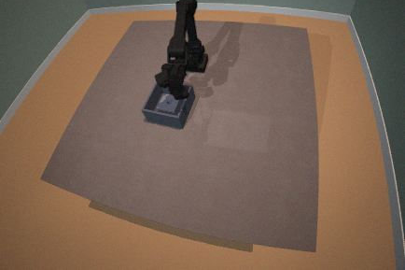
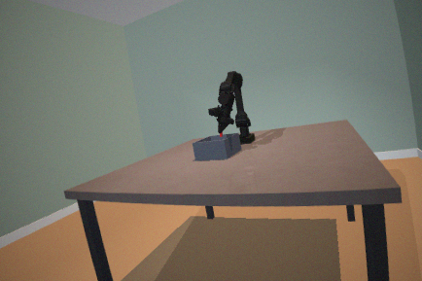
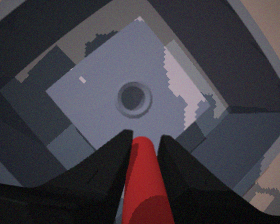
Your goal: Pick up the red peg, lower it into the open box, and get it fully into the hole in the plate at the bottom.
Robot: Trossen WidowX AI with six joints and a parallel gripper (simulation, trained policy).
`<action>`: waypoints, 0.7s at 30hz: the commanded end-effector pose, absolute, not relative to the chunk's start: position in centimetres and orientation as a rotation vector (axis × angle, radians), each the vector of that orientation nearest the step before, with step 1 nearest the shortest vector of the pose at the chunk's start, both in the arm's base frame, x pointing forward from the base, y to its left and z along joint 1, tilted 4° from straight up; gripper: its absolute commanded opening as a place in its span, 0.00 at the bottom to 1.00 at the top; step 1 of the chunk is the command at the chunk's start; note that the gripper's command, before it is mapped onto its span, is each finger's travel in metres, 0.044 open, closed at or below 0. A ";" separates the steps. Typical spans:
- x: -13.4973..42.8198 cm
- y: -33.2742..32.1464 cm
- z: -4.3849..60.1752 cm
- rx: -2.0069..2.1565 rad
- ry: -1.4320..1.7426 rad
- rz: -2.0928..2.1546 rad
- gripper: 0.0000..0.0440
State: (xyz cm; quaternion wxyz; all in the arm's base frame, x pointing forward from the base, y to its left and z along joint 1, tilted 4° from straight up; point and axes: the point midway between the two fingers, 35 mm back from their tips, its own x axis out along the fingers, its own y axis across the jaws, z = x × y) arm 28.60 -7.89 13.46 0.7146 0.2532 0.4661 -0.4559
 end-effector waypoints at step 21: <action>30.9 -11.2 7.6 0.515 1.212 -0.841 0.36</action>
